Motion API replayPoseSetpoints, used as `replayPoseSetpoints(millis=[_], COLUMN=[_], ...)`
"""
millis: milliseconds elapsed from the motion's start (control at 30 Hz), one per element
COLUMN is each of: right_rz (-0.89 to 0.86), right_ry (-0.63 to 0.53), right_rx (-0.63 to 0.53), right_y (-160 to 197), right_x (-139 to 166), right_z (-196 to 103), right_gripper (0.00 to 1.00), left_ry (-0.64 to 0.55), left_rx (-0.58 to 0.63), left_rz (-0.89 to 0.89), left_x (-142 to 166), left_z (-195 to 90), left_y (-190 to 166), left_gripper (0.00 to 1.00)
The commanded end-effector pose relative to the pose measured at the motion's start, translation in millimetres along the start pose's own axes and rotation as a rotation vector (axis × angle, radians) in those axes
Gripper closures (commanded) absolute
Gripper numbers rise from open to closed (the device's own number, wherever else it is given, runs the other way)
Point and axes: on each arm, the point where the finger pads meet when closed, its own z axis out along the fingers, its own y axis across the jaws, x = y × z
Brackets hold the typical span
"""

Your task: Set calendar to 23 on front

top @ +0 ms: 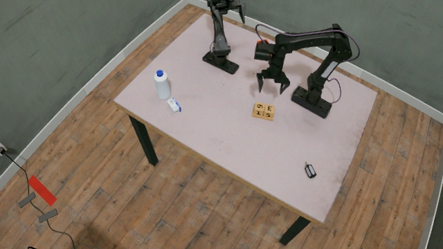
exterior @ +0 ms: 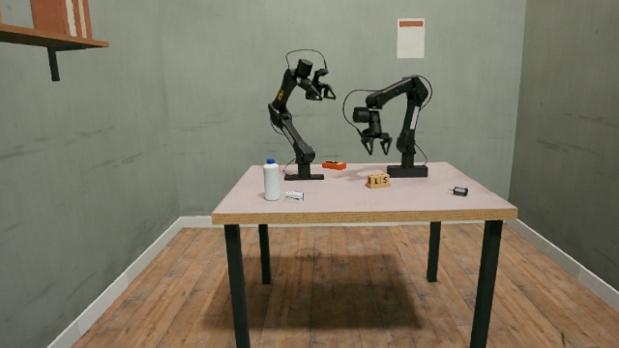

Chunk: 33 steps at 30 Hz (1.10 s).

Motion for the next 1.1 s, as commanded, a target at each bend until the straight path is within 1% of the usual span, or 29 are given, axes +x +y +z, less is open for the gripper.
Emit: replayPoseSetpoints(millis=[0,133,267,400,467,500,733,800,933,967,1033,1067], right_rz=[0.055,0.087,0.101,0.076,0.076,0.050,-0.078,-0.094,-0.094,-0.093,-0.093,-0.096], right_ry=[0.031,0.026,0.018,0.014,0.014,0.016,0.027,0.029,0.030,0.029,0.029,0.014], right_rx=[0.033,0.063,0.070,0.011,0.011,-0.041,-0.306,-0.337,-0.342,-0.341,-0.341,-0.342], right_y=[-5.4,-10.0,-11.0,-3.5,-3.5,3.0,33.2,36.5,37.3,37.2,37.2,37.7], right_x=[13.0,16.8,18.6,19.1,19.1,19.4,23.8,24.6,24.7,24.7,24.7,21.1], right_z=[-19.1,-30.8,-39.0,-43.6,-43.6,-44.6,-54.9,-56.4,-56.7,-56.7,-56.7,-56.7], right_gripper=[0.00,0.00,0.00,0.00,0.00,0.00,0.00,0.00,0.00,0.00,0.00,0.00], left_ry=[0.042,0.052,0.057,0.060,0.060,0.061,0.064,0.064,0.063,0.048,0.048,0.029], left_rx=[-0.002,-0.003,-0.006,-0.008,-0.008,-0.008,-0.010,-0.010,-0.012,-0.021,-0.021,-0.030], left_rz=[0.078,0.151,0.195,0.220,0.220,0.222,0.249,0.250,0.249,0.223,0.223,0.192], left_x=[-3.4,-14.9,-22.8,-27.5,-27.5,-28.3,-32.9,-33.2,-33.3,-36.6,-36.6,-39.0], left_z=[-8.9,-11.0,-12.5,-13.3,-13.3,-13.5,-14.3,-14.4,-14.4,-14.3,-14.3,-13.5], left_y=[5.5,6.3,6.8,7.0,7.0,7.0,7.1,7.1,7.5,9.6,9.6,12.5], left_gripper=[0.00,0.00,0.00,0.00,0.00,0.00,0.00,0.00,0.00,0.11,0.11,0.23])
